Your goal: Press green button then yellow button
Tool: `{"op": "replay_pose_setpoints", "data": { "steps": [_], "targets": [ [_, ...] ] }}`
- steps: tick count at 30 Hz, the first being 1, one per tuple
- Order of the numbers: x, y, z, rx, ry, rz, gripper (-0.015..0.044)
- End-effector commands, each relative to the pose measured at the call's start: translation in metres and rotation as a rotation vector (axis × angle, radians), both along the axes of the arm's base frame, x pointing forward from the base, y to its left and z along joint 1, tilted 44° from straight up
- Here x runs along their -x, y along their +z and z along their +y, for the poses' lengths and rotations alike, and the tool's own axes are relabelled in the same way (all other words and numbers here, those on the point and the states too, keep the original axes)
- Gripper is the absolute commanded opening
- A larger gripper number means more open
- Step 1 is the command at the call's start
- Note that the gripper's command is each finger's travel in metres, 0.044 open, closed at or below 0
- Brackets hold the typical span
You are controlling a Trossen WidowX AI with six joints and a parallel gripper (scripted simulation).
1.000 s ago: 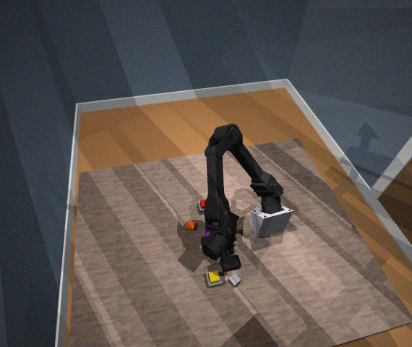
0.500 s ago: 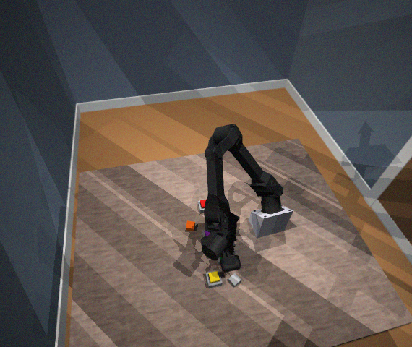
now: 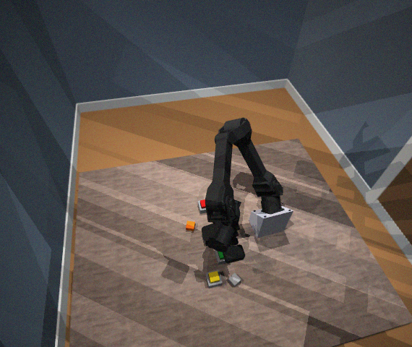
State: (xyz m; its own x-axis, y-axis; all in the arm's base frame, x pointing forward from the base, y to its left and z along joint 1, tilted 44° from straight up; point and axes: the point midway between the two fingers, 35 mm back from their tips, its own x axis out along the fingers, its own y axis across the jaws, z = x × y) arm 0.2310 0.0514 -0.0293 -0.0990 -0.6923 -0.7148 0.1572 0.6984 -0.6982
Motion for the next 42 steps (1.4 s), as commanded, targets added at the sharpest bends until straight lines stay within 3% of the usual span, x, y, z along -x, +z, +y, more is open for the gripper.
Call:
{"op": "replay_pose_setpoints", "data": {
  "steps": [1,12,16,21,42],
  "targets": [
    [-0.001,0.012,0.010,-0.009,-0.008,-0.012,0.0020],
    [-0.067,-0.034,0.051,-0.012,-0.008,-0.017,0.0020],
    [-0.068,-0.037,0.050,-0.012,-0.008,-0.017,0.0020],
    [-0.063,-0.078,0.011,-0.010,-0.008,-0.017,0.0020],
    [-0.060,-0.099,-0.009,-0.009,-0.008,-0.018,0.0020]
  ]
}}
